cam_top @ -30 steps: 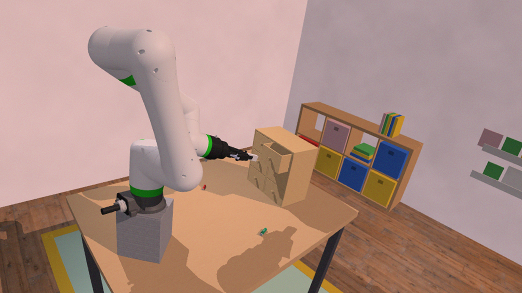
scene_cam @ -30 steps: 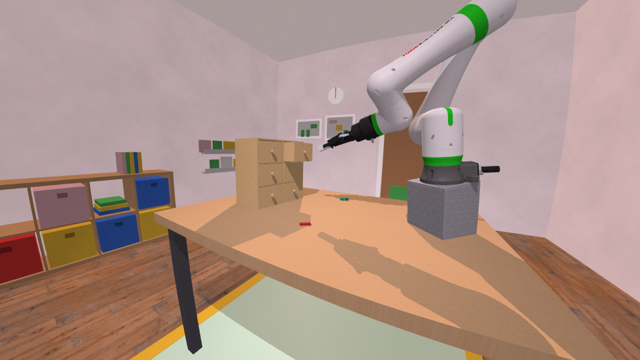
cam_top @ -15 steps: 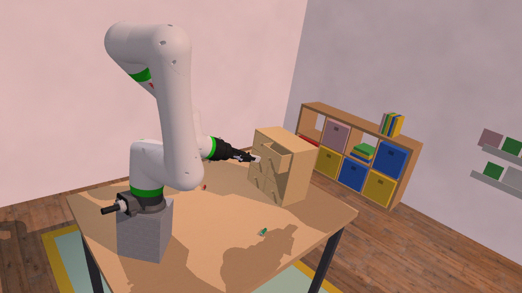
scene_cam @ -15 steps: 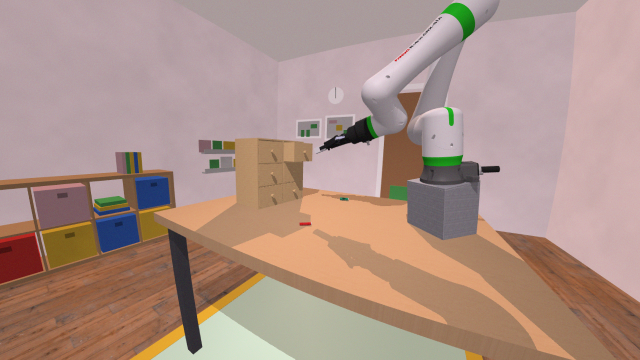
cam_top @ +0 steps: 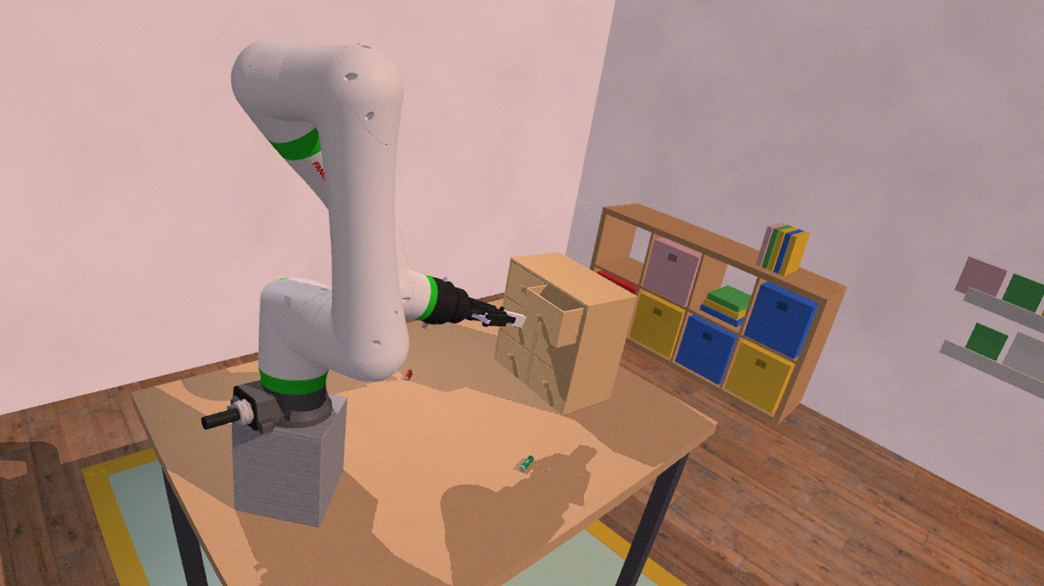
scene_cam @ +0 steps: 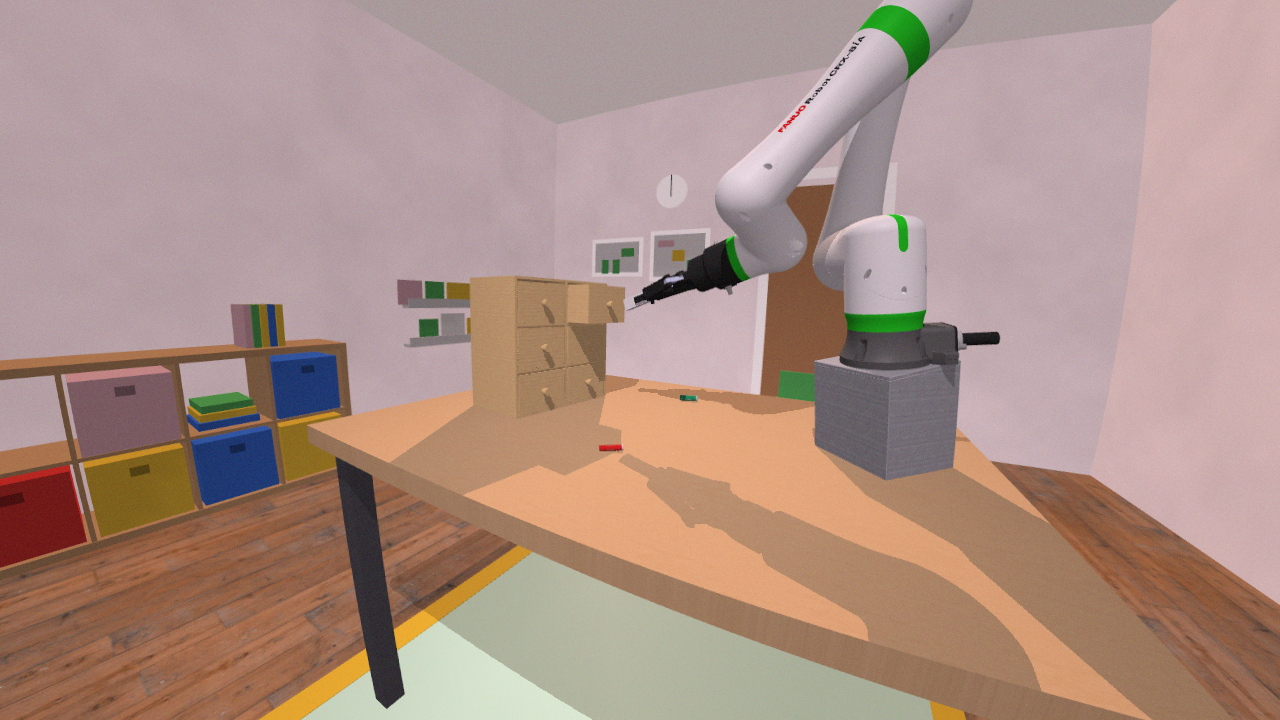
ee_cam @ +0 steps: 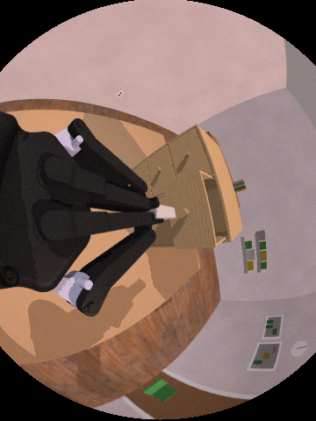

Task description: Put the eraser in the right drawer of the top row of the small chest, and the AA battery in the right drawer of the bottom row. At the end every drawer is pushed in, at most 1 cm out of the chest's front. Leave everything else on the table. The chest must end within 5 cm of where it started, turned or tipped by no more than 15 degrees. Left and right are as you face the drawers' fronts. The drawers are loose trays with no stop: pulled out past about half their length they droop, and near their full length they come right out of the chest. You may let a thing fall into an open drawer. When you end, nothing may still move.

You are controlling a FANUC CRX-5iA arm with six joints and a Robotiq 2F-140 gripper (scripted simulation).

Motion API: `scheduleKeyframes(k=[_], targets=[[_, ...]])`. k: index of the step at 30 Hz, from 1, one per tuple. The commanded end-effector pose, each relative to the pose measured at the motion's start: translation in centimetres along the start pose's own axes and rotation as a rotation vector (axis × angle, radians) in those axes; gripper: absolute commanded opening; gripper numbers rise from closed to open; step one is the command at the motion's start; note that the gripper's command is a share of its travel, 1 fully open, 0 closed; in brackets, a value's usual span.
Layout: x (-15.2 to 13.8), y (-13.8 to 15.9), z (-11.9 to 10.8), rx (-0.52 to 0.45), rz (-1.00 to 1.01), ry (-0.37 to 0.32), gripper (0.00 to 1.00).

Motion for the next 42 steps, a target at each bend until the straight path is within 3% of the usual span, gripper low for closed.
scheduleKeyframes(k=[1,42], targets=[[0.0,-0.01,0.02,0.0,0.0,0.0,0.0],[0.02,-0.14,0.35,0.0,0.0,0.0,0.0]])
Point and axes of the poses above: the point where the finger pads meet when closed, its own z axis out along the fingers, its own x axis across the jaws, y = z × x, the point moved 6 cm from there along -z, back along the fingers, and after that the axes turned 9 degrees about -z, right-handed, at the moved point
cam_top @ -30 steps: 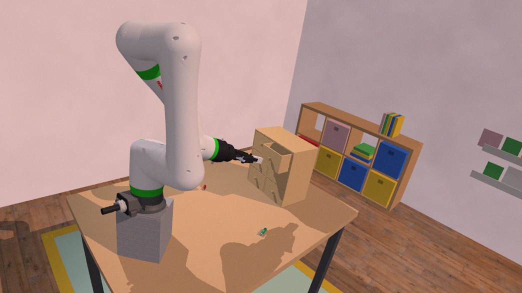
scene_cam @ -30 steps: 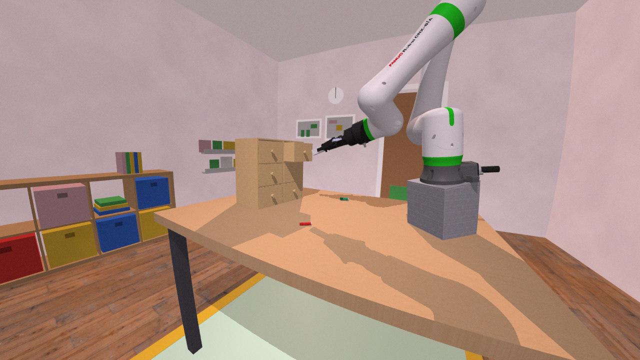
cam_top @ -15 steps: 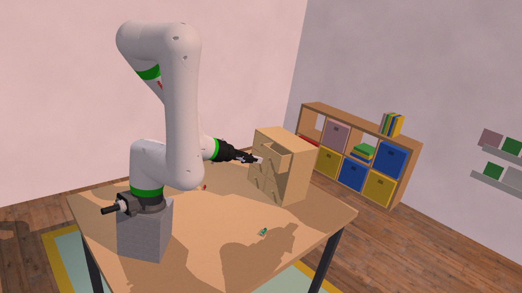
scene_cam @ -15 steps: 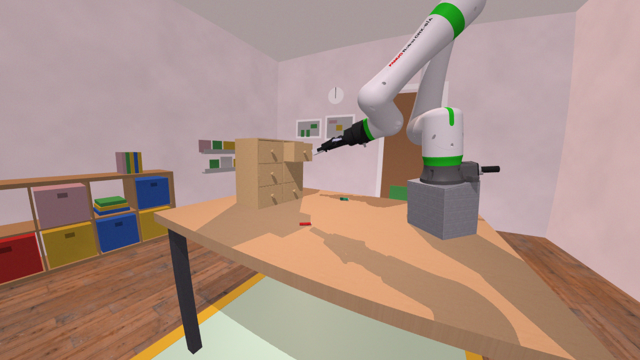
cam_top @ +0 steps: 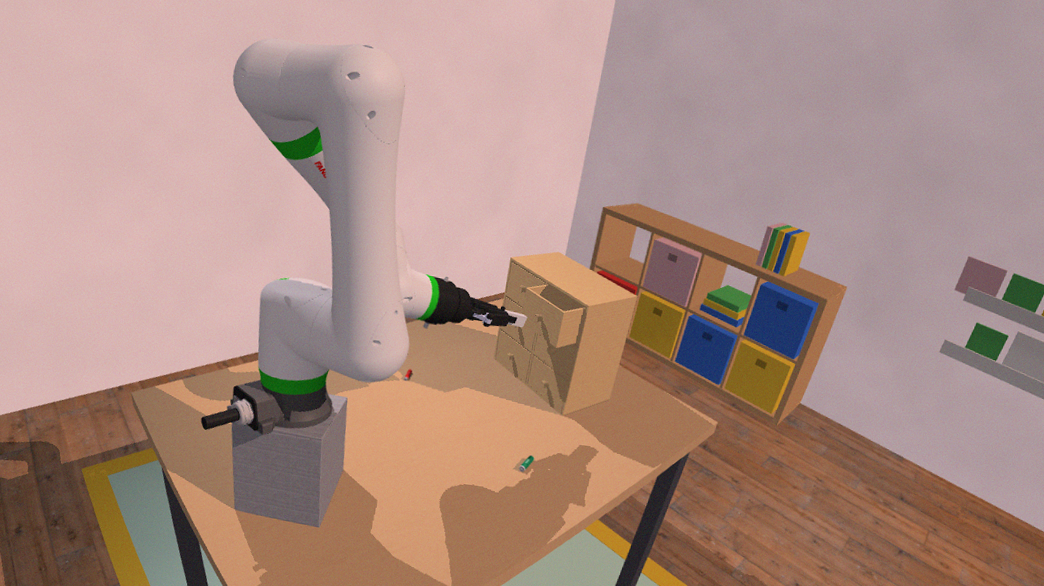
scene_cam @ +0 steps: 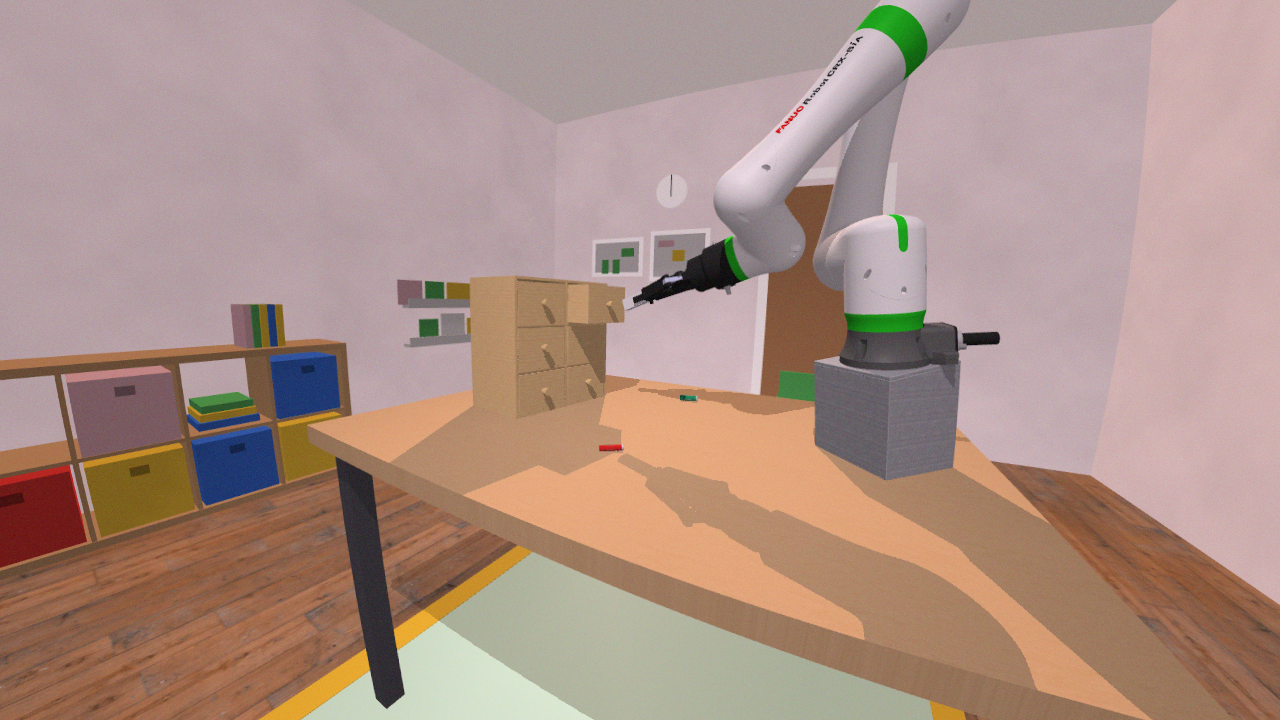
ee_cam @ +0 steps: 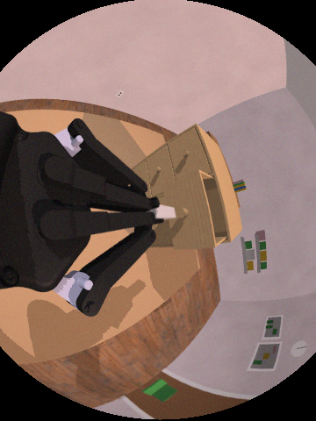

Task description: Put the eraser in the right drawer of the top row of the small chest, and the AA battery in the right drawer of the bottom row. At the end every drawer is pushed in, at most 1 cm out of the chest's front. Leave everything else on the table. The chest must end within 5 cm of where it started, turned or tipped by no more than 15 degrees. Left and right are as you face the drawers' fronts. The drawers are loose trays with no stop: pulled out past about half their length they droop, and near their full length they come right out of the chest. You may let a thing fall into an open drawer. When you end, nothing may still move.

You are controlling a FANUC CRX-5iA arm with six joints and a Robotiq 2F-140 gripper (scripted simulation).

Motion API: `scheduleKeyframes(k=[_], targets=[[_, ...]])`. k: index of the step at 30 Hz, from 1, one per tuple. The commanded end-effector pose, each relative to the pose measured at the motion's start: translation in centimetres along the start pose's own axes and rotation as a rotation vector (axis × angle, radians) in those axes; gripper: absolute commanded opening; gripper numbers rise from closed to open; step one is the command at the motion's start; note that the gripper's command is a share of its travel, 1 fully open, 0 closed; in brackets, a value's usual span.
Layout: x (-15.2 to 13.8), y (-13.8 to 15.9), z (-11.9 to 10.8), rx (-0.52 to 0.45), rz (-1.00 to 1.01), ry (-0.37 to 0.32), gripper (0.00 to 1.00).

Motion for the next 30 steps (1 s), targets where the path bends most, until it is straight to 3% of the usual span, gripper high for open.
scheduleKeyframes(k=[1,30], targets=[[0.0,-0.1,0.1,0.0,0.0,0.0,0.0],[0.2,-1.0,2.8,0.0,0.0,0.0,0.0]])
Point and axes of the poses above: the point where the finger pads meet when closed, its own z axis out along the fingers, its own x axis across the jaws, y = z × x, the point moved 6 cm from there along -z, back along the fingers, and after that the axes turned 9 degrees about -z, right-handed, at the moved point
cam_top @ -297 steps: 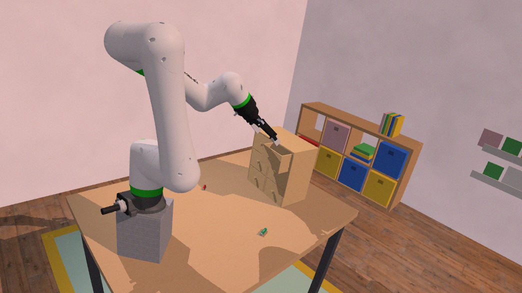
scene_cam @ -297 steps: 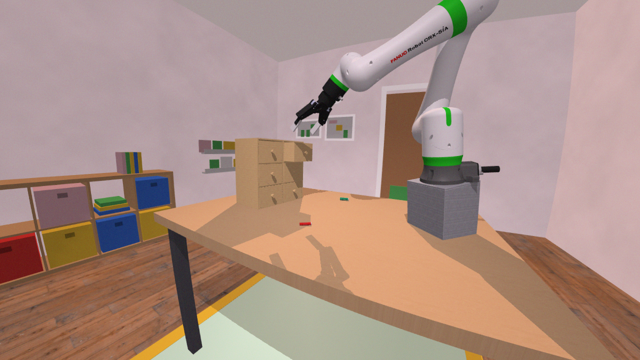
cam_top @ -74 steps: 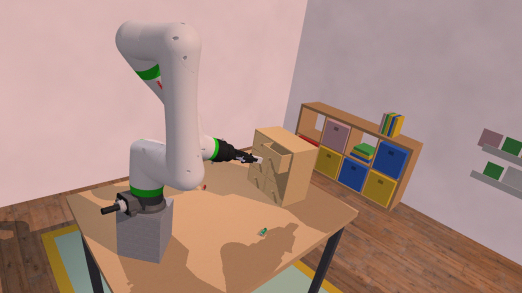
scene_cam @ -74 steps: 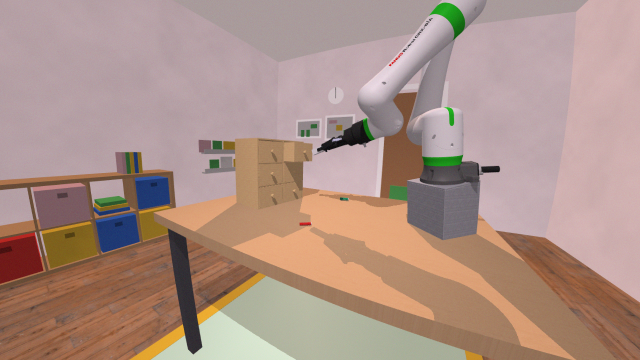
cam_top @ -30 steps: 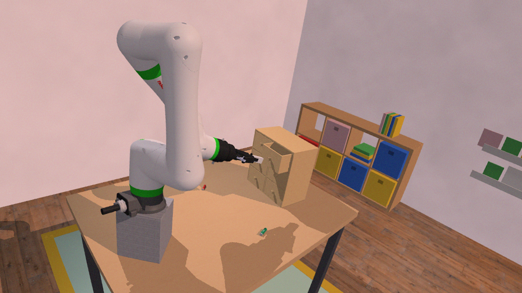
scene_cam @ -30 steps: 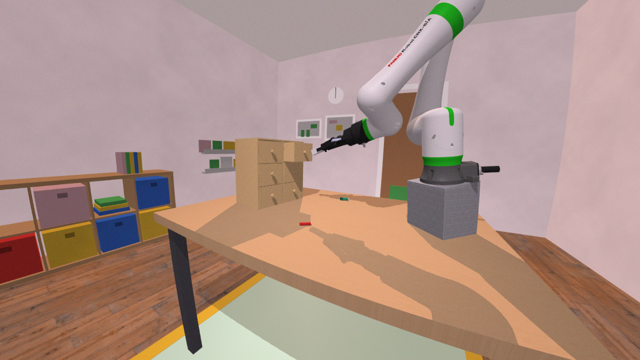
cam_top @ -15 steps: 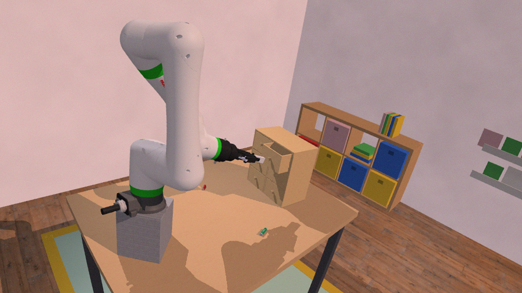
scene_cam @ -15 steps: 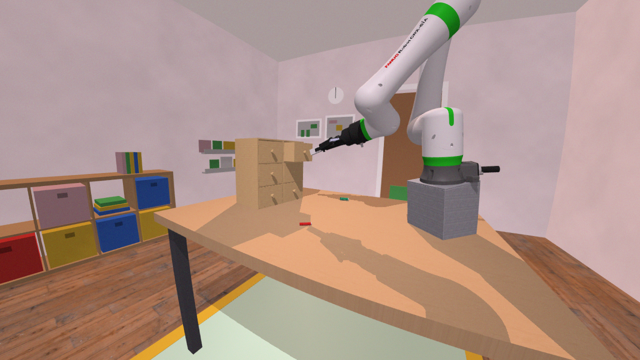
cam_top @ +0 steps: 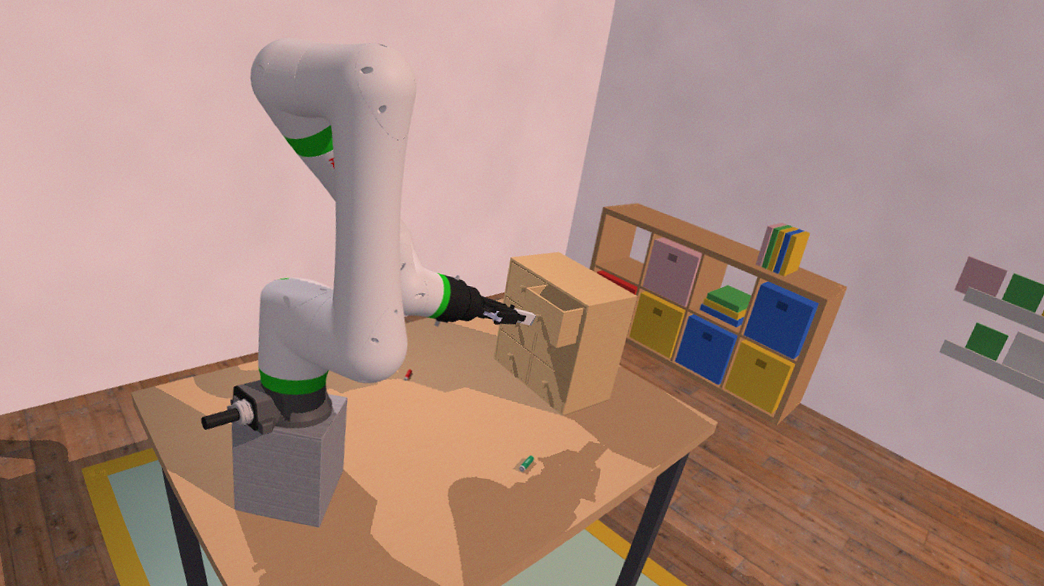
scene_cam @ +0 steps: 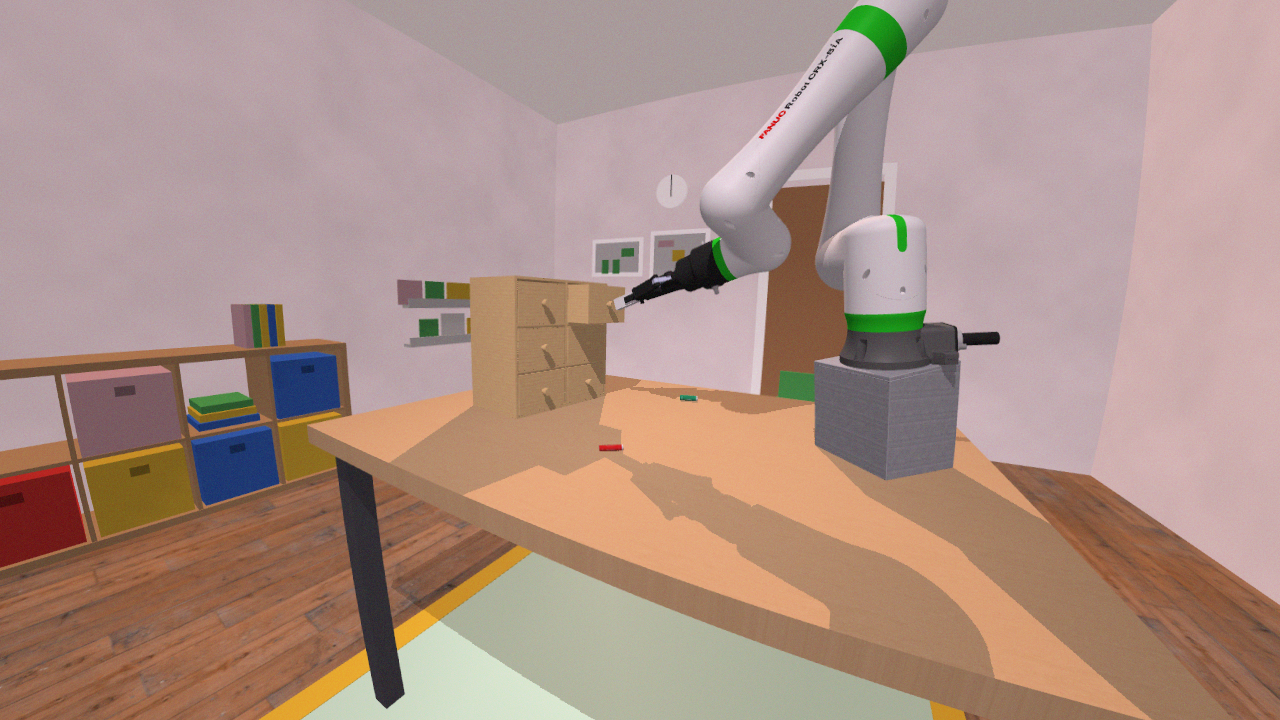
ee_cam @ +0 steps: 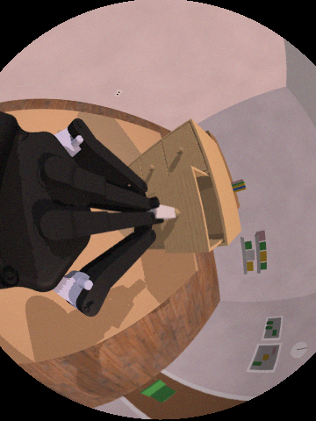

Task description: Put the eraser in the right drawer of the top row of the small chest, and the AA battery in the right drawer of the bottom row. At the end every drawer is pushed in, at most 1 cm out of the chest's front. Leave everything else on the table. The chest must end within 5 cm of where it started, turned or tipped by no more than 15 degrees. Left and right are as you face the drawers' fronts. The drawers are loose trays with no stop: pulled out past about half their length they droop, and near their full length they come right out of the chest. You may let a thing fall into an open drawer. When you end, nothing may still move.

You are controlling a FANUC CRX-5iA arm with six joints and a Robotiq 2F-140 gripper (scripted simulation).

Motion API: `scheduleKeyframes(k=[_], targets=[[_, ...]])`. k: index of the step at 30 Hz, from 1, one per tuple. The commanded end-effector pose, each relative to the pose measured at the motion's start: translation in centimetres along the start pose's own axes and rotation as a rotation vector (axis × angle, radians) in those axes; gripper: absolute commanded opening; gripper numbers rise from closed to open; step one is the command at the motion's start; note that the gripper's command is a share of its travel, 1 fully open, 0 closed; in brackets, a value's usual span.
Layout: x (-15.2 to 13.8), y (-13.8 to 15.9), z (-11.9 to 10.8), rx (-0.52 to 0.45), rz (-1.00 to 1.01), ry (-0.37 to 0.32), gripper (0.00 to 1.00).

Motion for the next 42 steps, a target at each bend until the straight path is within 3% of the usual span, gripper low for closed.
scheduleKeyframes(k=[1,42], targets=[[0.0,-0.2,0.4,0.001,0.0,0.0,0.0],[0.4,-2.3,6.3,0.001,0.0,0.0,0.0]])
Point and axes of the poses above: the point where the finger pads meet when closed, its own z axis out along the fingers, its own x axis across the jaws, y = z × x, the point moved 6 cm from there along -z, back along the fingers, and after that the axes turned 9 degrees about -z, right-handed, at the moved point
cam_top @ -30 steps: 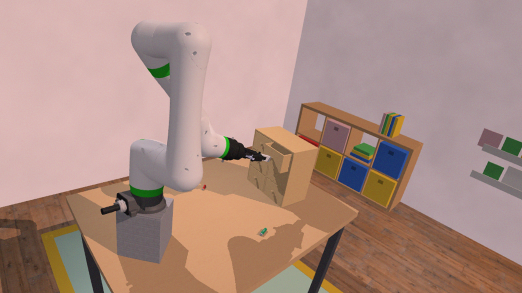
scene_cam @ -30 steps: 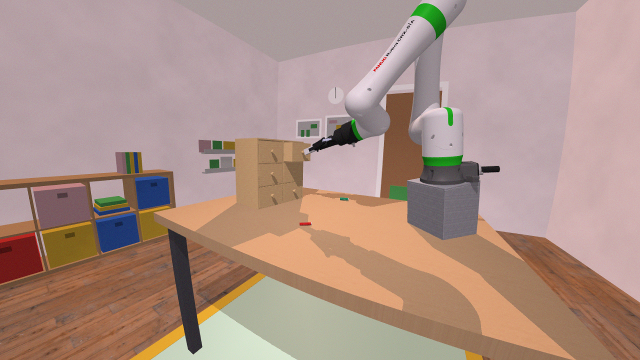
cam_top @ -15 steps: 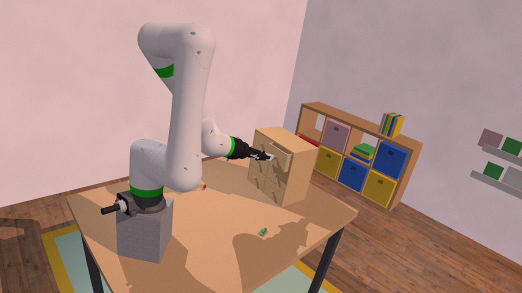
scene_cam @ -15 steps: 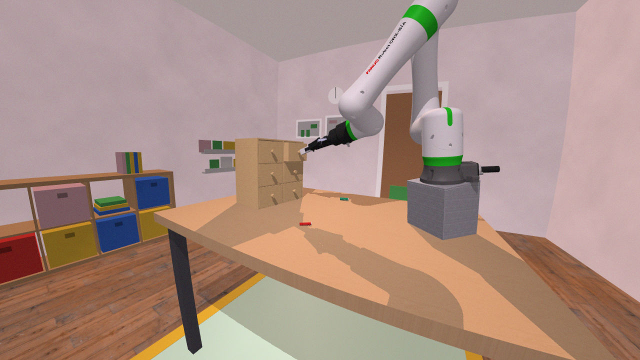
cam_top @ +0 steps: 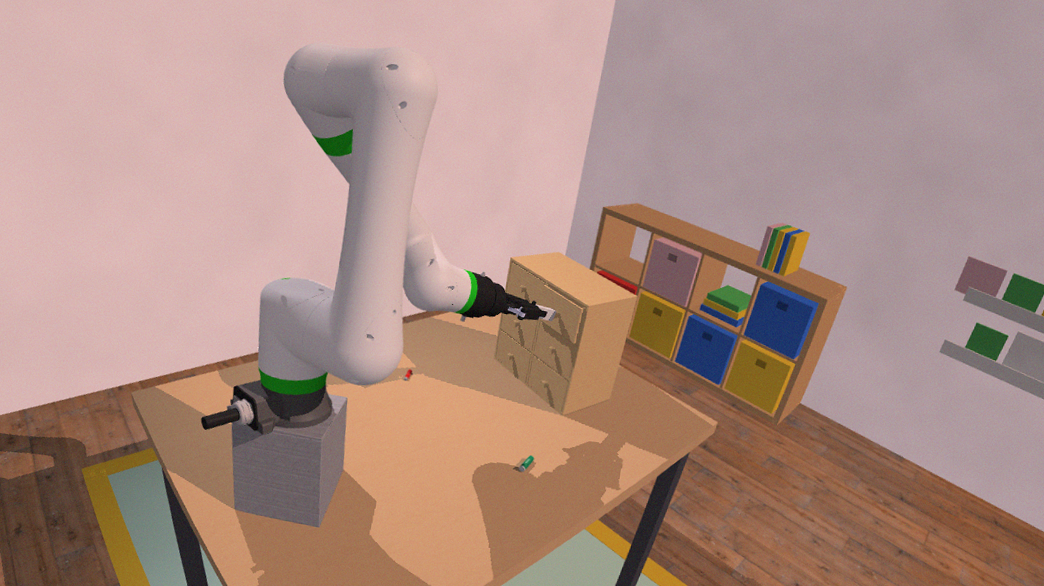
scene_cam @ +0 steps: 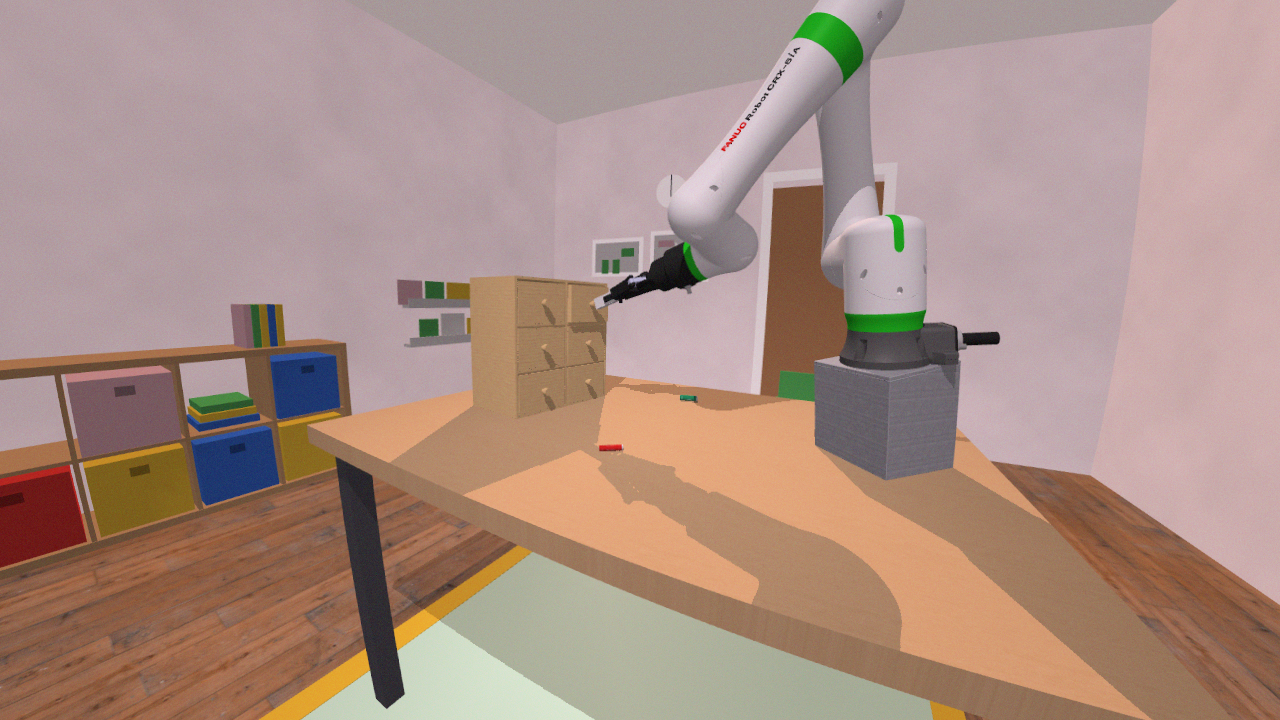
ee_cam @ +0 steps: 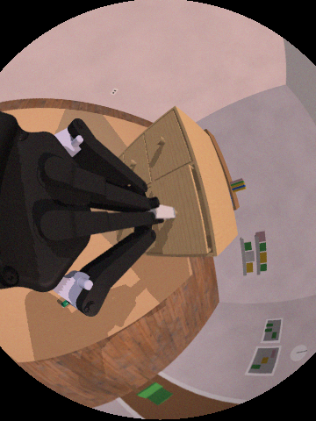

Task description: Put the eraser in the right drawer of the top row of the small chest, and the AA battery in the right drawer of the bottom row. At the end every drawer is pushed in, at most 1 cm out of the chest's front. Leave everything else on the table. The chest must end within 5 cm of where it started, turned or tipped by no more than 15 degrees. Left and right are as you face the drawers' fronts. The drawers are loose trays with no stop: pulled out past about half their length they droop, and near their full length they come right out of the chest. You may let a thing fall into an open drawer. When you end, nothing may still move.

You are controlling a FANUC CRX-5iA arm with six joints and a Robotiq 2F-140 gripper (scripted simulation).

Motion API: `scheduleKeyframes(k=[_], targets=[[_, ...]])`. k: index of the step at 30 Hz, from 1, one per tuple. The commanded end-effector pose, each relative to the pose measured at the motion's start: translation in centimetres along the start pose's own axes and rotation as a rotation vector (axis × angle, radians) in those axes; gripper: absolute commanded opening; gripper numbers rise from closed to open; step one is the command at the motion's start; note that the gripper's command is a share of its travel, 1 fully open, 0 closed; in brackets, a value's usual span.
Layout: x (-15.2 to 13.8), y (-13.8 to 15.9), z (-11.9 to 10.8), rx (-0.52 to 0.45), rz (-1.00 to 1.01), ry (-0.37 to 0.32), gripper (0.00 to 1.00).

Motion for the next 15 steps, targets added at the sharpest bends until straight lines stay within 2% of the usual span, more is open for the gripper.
scheduleKeyframes(k=[1,15], targets=[[0.02,-0.11,0.25,0.0,0.0,0.0,0.0],[0.06,-0.34,0.89,0.0,0.0,0.0,0.0]])
Point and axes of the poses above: the point where the finger pads meet when closed, its own z axis out along the fingers, its own x axis across the jaws, y = z × x, the point moved 6 cm from there along -z, back along the fingers, and after that the axes turned 9 degrees about -z, right-handed, at the moved point
